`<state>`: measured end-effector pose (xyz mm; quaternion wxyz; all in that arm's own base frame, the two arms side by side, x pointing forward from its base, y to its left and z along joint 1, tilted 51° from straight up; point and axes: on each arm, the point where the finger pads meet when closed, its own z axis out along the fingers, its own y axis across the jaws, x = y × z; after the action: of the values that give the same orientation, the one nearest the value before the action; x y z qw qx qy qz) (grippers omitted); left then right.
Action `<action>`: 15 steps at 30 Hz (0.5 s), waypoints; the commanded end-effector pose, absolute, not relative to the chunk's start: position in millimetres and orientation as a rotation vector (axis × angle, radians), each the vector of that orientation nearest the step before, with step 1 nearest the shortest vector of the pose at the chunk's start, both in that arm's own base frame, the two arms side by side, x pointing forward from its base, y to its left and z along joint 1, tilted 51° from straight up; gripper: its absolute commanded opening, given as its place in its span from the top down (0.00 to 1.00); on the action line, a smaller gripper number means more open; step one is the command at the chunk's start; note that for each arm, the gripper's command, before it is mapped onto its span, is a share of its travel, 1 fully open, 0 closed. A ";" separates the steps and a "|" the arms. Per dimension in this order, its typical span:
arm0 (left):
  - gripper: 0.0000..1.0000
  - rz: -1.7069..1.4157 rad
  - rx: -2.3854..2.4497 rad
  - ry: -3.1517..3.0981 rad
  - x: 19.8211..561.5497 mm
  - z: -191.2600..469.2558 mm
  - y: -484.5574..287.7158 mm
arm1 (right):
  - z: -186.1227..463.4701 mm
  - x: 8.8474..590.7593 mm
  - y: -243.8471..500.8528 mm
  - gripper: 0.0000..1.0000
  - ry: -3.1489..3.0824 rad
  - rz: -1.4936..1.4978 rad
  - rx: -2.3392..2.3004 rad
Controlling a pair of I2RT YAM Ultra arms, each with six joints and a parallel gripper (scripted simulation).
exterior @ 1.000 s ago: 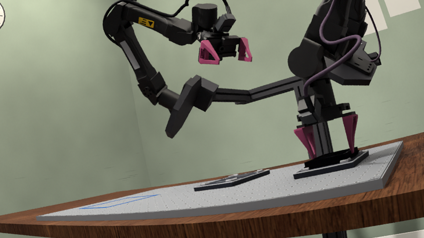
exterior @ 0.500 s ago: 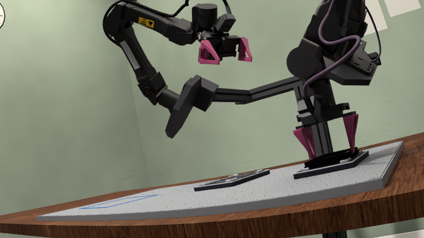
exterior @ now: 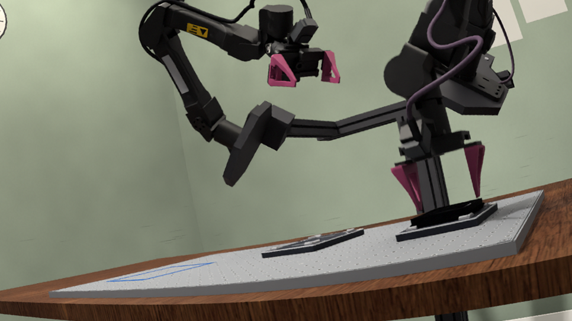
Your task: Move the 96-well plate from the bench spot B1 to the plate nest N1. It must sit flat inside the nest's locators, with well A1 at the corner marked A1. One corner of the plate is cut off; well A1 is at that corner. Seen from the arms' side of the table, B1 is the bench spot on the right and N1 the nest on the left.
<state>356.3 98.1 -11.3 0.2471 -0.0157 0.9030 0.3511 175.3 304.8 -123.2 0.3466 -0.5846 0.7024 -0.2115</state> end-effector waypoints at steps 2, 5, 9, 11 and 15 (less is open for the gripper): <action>0.00 0.962 -0.036 2.470 347.3 -7.3 90.2 | -110.0 174.0 330.5 0.00 1.802 -0.478 -1.473; 0.00 0.963 -0.035 2.470 343.2 -2.4 85.9 | -110.0 174.0 330.5 0.00 1.802 -0.478 -1.473; 0.00 0.944 -0.057 2.434 342.6 30.0 61.9 | -110.0 174.0 330.5 0.00 1.802 -0.478 -1.473; 0.00 0.928 -0.072 2.410 342.4 50.7 47.1 | -110.0 174.0 330.5 0.00 1.802 -0.478 -1.473; 0.00 0.943 -0.059 2.437 325.9 54.6 36.4 | -110.0 174.0 330.5 0.00 1.802 -0.478 -1.473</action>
<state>349.9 39.0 55.1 0.3093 -0.0093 0.8910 0.3323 175.3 304.8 -123.2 0.3466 -0.5846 0.7024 -0.2115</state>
